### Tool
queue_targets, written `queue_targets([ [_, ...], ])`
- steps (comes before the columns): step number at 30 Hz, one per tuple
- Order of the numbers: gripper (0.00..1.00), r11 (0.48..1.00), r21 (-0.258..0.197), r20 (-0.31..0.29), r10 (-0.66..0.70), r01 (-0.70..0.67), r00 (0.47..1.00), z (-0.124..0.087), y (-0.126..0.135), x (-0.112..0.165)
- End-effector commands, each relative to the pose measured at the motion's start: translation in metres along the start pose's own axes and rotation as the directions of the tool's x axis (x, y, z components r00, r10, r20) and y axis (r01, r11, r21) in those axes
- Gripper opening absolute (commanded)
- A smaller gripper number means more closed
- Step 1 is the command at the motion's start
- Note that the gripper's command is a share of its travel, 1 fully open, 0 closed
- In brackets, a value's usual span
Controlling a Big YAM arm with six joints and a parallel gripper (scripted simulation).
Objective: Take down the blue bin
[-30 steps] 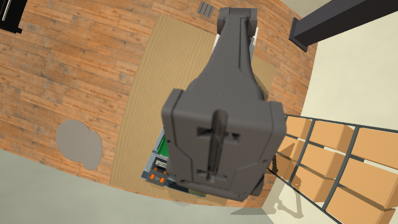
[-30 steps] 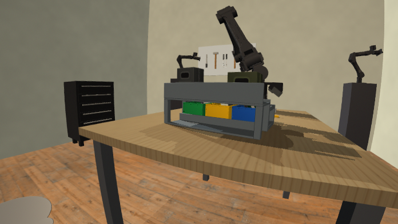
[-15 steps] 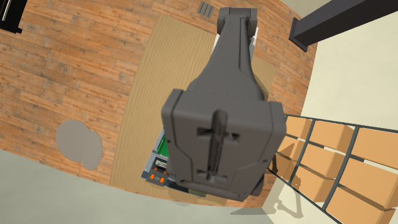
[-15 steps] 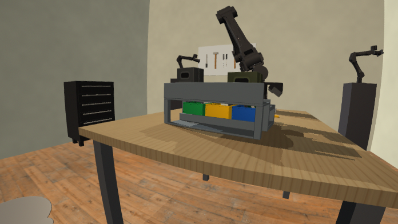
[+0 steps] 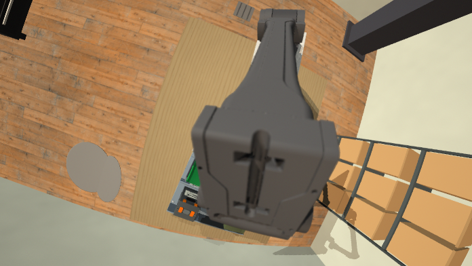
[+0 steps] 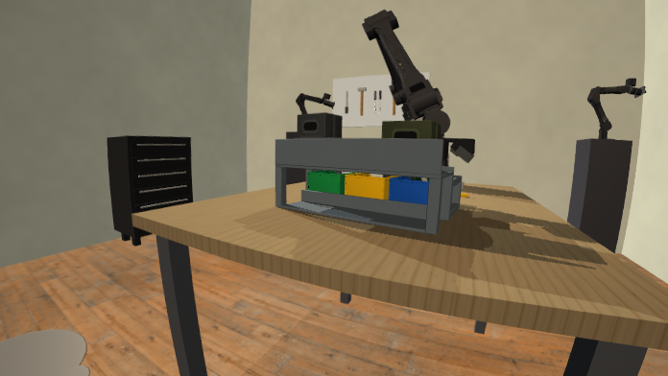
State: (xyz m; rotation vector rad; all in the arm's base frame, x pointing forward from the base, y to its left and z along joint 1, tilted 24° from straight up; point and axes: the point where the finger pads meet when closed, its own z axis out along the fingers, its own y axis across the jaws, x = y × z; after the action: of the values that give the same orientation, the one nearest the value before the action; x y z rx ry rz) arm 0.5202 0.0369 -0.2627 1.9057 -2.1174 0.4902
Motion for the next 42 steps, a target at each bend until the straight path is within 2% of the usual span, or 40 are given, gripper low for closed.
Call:
queue_targets([
  [1, 0.90, 1.000, 0.014, 0.003, 0.017, -0.017, 1.000, 0.0094, -0.0173, 0.0046],
  [6, 0.90, 1.000, 0.014, 0.003, 0.017, -0.017, 1.000, 0.0094, -0.0173, 0.0046],
  [7, 0.00, 1.000, 0.014, 0.003, 0.017, -0.017, 1.000, 0.0094, -0.0173, 0.0046],
  [12, 0.00, 1.000, 0.014, 0.003, 0.017, -0.017, 1.000, 0.0094, -0.0173, 0.0046],
  [14, 0.00, 1.000, -0.002, 0.001, 0.010, -0.010, 1.000, 0.0094, -0.0134, 0.0051],
  [42, 0.00, 1.000, 0.001, 0.001, 0.014, -0.014, 1.000, 0.0094, -0.0141, 0.0050],
])
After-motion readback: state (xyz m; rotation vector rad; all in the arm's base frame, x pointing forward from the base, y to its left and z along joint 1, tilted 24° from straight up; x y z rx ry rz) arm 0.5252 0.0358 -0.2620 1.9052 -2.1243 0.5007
